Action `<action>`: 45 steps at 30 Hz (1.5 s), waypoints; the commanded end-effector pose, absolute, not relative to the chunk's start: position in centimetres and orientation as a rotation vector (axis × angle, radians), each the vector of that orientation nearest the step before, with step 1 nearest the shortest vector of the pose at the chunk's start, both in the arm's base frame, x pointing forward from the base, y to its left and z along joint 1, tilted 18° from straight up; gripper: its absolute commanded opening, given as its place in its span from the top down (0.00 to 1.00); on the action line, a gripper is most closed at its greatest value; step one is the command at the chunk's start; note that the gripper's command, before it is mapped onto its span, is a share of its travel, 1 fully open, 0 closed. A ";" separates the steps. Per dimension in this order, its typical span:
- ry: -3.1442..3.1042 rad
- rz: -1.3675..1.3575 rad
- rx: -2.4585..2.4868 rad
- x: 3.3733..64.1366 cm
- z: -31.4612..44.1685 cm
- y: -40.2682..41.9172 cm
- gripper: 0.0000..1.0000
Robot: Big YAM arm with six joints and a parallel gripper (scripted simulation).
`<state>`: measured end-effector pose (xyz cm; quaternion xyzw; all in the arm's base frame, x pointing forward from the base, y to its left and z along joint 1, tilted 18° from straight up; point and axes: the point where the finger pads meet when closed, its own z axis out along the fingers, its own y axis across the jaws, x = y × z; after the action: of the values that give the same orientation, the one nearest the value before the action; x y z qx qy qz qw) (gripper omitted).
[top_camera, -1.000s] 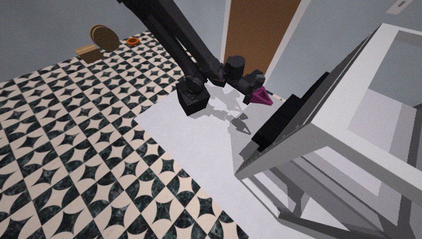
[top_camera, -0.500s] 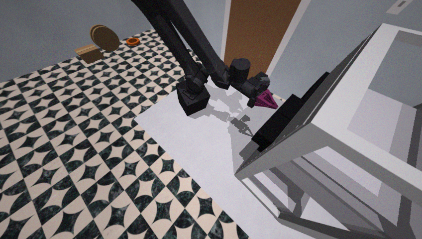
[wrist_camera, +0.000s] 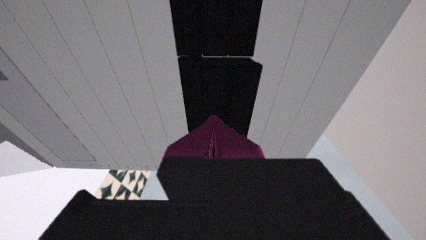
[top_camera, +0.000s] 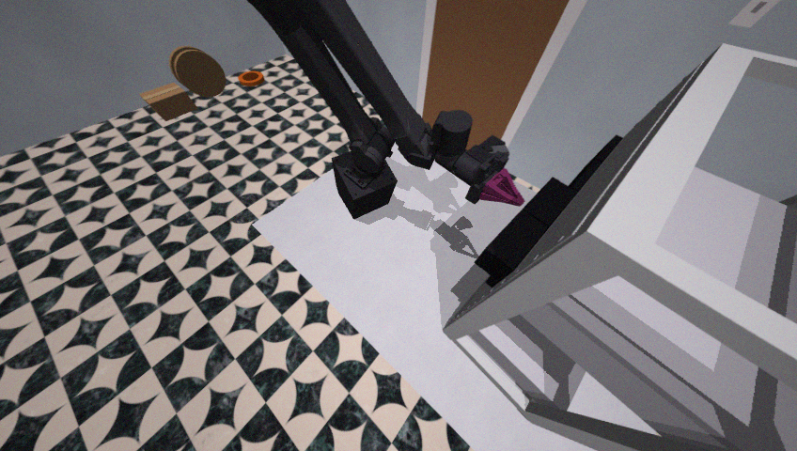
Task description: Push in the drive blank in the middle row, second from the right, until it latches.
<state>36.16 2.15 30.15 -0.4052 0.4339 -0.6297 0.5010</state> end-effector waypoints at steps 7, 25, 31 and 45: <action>1.038 -1.537 -0.926 36.0 31.6 1.6 1.00; 1.025 -1.534 -0.907 38.3 33.3 1.6 1.00; 1.034 -1.533 -0.920 39.2 33.2 1.4 1.00; 1.029 -1.534 -0.915 39.5 33.4 1.4 1.00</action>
<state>37.72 1.95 30.96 -0.4031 0.4302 -0.6292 0.5065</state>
